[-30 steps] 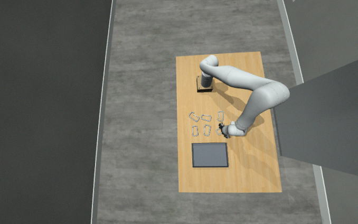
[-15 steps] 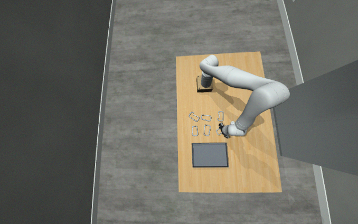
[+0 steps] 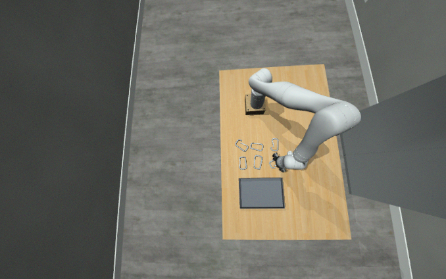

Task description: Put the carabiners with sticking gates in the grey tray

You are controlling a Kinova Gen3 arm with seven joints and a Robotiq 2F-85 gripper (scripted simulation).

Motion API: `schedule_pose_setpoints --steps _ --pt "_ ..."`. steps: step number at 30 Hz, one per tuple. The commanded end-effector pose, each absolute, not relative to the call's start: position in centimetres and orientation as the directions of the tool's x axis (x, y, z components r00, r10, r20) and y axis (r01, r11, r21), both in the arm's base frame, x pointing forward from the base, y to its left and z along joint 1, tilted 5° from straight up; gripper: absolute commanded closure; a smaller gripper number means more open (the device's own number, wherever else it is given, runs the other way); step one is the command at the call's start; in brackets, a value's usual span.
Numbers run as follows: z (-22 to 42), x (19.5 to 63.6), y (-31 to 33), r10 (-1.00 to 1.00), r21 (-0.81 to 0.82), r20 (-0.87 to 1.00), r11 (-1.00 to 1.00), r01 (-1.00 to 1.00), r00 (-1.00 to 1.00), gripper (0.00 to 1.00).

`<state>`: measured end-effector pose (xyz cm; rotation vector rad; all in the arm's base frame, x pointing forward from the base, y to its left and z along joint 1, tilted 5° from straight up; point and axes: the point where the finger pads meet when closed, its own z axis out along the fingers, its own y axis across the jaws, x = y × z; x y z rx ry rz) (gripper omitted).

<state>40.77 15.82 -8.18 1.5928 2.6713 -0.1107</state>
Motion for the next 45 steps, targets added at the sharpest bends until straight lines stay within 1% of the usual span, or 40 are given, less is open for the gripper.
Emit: schedule_pose_setpoints --steps 1,17,18,45 --pt "-8.11 40.83 15.86 0.877 -0.044 -0.062 0.474 0.880 -0.476 0.47" --pt "-8.11 40.83 15.86 0.877 -0.044 -0.062 0.474 0.880 -0.476 0.47" --pt "-8.11 40.82 15.86 0.877 -0.044 -0.062 0.474 0.880 -0.476 0.49" --pt "-8.09 40.82 15.86 0.877 -0.044 -0.061 0.474 0.880 -0.476 0.49"
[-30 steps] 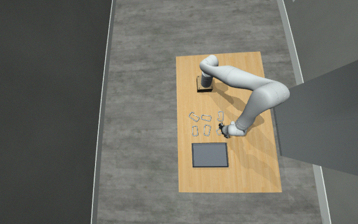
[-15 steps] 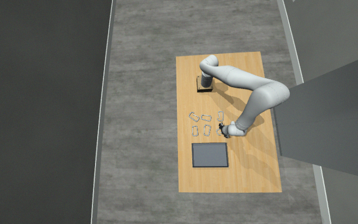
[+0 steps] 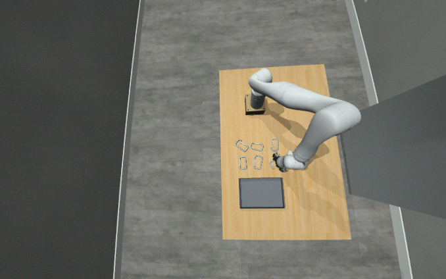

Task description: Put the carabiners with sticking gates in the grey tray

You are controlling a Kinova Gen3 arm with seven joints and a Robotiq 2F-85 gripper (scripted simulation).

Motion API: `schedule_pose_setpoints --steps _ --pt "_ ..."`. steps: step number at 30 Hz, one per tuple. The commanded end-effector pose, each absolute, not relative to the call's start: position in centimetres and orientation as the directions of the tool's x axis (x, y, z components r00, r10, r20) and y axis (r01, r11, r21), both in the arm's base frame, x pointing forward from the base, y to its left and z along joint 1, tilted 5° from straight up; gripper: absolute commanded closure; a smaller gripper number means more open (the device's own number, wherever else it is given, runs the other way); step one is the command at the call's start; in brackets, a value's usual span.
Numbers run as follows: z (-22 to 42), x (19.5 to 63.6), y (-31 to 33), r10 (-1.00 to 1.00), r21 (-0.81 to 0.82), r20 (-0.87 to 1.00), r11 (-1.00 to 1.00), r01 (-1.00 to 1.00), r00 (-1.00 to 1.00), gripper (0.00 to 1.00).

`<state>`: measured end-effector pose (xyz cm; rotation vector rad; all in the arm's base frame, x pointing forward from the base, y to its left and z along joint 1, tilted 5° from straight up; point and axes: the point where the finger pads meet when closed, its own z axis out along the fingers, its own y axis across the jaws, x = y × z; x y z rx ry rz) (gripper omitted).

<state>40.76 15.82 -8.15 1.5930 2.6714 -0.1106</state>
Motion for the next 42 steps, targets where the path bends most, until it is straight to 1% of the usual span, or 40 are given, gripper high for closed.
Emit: schedule_pose_setpoints --steps 1,6,7,42 --pt "-8.09 40.82 15.86 0.877 -0.044 -0.061 0.474 0.880 -0.476 0.49" --pt "-8.09 40.82 15.86 0.877 -0.044 -0.061 0.474 0.880 -0.476 0.49" --pt "-8.08 40.82 15.86 0.877 -0.044 -0.061 0.474 0.880 -0.476 0.00" --pt "-8.08 40.82 15.86 0.877 -0.044 -0.061 0.474 0.880 -0.476 0.00"
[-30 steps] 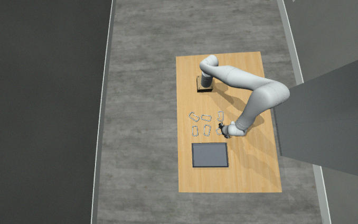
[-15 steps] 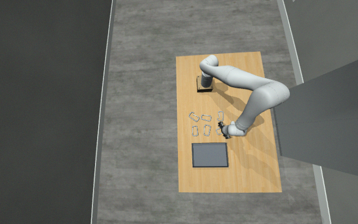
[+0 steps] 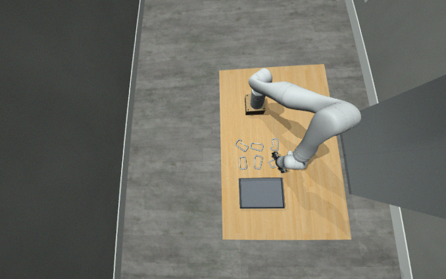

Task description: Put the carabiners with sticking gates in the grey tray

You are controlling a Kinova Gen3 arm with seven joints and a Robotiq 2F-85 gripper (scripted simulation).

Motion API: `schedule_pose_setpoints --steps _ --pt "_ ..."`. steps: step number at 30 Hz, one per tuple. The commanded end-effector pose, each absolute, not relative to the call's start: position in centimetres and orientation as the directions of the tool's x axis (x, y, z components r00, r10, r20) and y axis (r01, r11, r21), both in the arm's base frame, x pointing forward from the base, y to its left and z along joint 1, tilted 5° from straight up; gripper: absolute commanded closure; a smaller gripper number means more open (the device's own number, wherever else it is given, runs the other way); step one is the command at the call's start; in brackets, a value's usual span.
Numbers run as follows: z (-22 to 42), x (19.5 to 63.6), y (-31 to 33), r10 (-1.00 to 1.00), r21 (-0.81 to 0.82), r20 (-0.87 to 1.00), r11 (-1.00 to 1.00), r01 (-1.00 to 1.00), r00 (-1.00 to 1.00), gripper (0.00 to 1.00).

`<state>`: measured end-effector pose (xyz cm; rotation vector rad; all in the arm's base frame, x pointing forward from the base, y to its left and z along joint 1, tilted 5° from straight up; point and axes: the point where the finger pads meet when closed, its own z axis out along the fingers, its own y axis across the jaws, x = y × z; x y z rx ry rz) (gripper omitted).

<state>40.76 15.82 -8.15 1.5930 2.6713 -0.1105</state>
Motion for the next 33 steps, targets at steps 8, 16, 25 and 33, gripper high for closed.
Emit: schedule_pose_setpoints --steps 8,16,25,33 --pt "-8.1 40.8 15.9 0.877 -0.044 -0.061 0.474 0.880 -0.476 0.00" --pt "-8.1 40.8 15.9 0.877 -0.044 -0.061 0.474 0.880 -0.476 0.00" --pt "-8.1 40.8 15.9 0.877 -0.044 -0.061 0.474 0.880 -0.476 0.00" --pt "-1.1 40.9 16.4 0.876 -0.046 -0.065 0.475 0.879 -0.477 0.00"
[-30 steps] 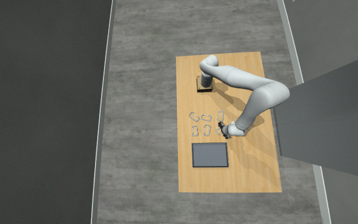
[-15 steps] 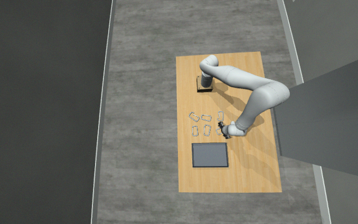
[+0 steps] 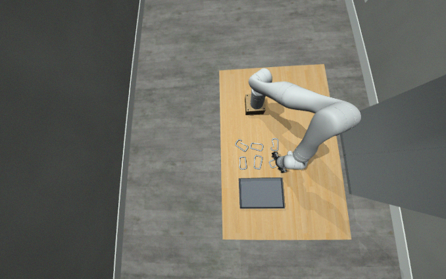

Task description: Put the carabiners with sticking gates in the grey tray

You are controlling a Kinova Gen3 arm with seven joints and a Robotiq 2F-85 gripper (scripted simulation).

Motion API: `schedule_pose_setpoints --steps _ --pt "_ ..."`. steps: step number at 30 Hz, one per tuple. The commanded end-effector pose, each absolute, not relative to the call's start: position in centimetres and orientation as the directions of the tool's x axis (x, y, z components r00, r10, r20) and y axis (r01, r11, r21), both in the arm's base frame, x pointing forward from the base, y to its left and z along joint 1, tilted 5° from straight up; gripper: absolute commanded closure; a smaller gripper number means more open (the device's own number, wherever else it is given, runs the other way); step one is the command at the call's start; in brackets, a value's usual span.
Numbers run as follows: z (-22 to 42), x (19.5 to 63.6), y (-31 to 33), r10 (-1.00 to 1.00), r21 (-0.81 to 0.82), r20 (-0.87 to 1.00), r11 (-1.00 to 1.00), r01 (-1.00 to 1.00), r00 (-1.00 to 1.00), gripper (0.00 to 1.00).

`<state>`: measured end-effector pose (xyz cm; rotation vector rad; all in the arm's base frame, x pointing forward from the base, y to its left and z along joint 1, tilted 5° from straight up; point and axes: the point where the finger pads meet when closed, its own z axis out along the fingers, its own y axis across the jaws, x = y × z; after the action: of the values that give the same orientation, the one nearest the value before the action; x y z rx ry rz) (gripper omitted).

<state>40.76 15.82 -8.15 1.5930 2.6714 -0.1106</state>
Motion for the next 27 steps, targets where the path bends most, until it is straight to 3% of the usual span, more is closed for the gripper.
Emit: schedule_pose_setpoints --steps 1,27 --pt "-1.1 40.9 16.4 0.876 -0.046 -0.065 0.475 0.879 -0.477 0.00" --pt "0.2 40.9 16.5 0.876 -0.045 -0.064 0.476 0.879 -0.478 0.00"
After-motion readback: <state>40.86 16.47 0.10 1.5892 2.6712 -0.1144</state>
